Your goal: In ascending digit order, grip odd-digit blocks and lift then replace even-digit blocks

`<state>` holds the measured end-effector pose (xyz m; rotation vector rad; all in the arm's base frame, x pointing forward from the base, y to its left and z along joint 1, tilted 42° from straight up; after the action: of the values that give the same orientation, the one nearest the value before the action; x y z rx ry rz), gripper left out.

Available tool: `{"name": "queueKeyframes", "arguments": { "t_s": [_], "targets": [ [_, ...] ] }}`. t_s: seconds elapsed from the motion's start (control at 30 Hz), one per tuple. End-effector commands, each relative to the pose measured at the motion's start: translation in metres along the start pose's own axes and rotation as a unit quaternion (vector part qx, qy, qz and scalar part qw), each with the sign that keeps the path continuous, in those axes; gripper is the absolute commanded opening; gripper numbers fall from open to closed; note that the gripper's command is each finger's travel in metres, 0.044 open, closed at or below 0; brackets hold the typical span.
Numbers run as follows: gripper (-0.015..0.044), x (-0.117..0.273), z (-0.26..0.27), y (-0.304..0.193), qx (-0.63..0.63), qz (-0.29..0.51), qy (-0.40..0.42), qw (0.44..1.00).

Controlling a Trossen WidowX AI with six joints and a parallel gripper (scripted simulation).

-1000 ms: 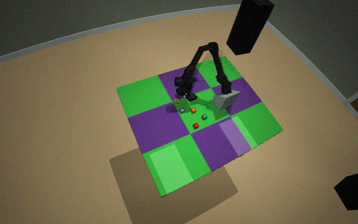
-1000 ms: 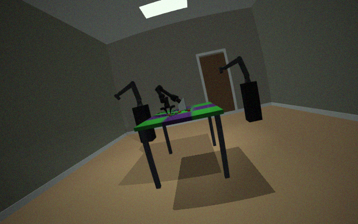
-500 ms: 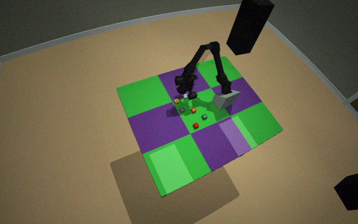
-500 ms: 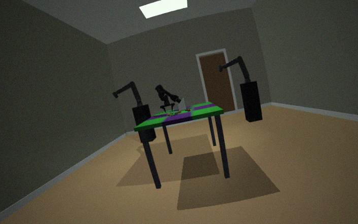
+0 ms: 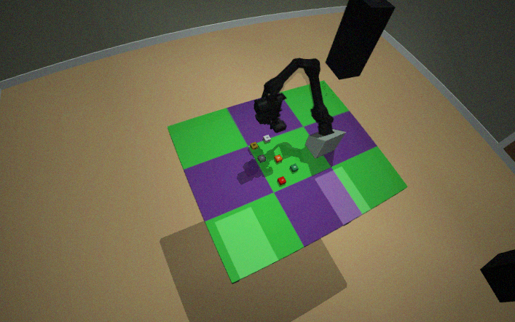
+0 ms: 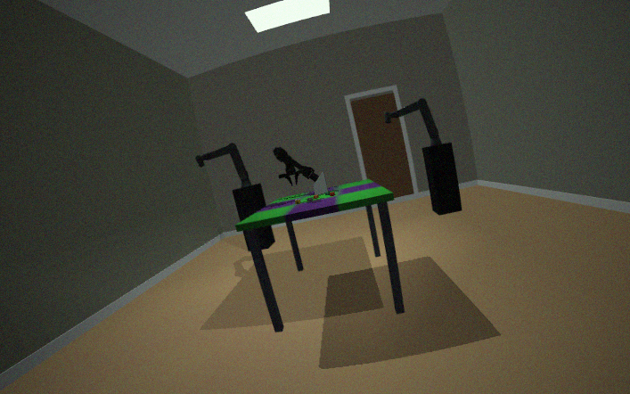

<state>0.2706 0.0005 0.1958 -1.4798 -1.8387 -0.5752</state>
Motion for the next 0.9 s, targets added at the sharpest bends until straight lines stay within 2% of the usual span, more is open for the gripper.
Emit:
{"name": "queueKeyframes", "arguments": {
  "t_s": [0.0, 0.2, 0.5, 0.67, 0.73, 0.87],
  "targets": [
    [0.012, 0.003, -0.001, -0.002, -0.004, 0.004, -0.003, 1.0],
    [0.012, 0.003, 0.003, 0.006, -0.004, 0.003, -0.002, 1.0],
    [0.012, 0.003, 0.086, 0.091, -0.006, 0.002, 0.0, 1.0],
    [0.012, 0.002, 0.094, 0.097, -0.006, 0.002, 0.0, 1.0],
    [0.0172, -0.011, 0.095, 0.098, -0.006, 0.001, 0.0, 1.0],
    [0.0278, -0.075, 0.094, 0.097, -0.006, 0.002, -0.002, 1.0]
  ]
}}
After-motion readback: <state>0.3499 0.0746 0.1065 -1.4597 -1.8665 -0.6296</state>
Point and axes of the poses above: the point midway between the two fingers, 35 mm back from their tips, its own x axis back along the fingers, its own z axis across the jaws, y = z × x, the point moved 8 cm from there along x, back along the fingers, and after that the axes turned 10 degrees about x, right-handed, at the moved point
